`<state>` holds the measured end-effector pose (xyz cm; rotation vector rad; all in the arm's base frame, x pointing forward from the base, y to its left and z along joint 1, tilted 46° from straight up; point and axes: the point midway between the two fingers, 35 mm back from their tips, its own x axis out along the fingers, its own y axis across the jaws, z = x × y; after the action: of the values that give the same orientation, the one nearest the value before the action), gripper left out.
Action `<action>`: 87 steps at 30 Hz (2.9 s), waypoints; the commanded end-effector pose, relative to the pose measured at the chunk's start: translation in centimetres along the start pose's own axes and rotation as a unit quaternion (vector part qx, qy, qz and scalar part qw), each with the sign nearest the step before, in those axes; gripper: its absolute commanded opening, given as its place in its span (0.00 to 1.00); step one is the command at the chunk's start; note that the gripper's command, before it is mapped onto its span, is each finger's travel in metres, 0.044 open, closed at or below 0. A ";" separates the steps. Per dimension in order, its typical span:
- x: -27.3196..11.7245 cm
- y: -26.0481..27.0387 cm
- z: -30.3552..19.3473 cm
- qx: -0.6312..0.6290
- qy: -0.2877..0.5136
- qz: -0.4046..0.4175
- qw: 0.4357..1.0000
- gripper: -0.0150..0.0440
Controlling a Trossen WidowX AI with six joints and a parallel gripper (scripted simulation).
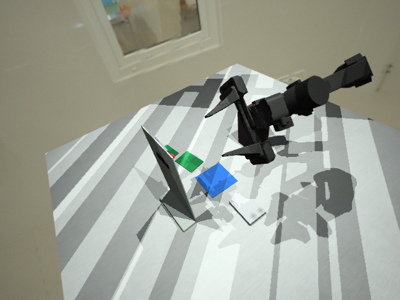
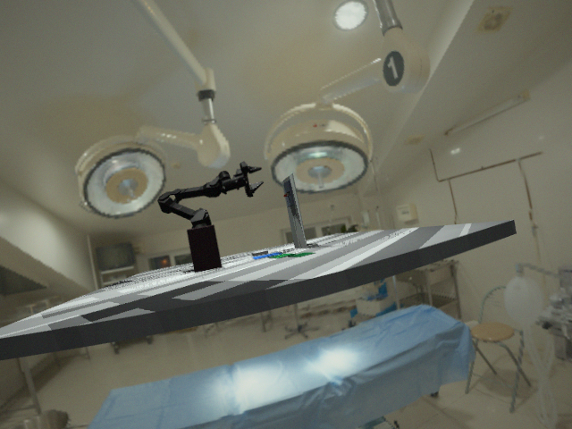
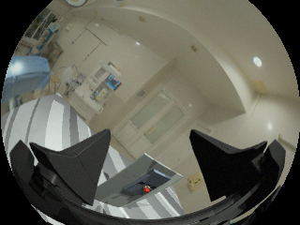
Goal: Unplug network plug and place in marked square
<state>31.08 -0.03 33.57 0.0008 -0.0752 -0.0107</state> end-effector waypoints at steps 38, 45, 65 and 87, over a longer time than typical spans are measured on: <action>-6.5 -1.3 -18.8 -0.366 0.109 0.022 0.924 0.52; -6.7 -1.3 -19.5 -0.379 0.113 0.025 0.918 0.52; -3.3 -0.9 -19.1 -0.379 0.112 0.025 0.918 0.52; -0.2 -0.4 -19.7 -0.379 0.111 0.024 0.918 0.52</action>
<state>31.89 -0.38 13.95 -0.7812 0.1577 0.0130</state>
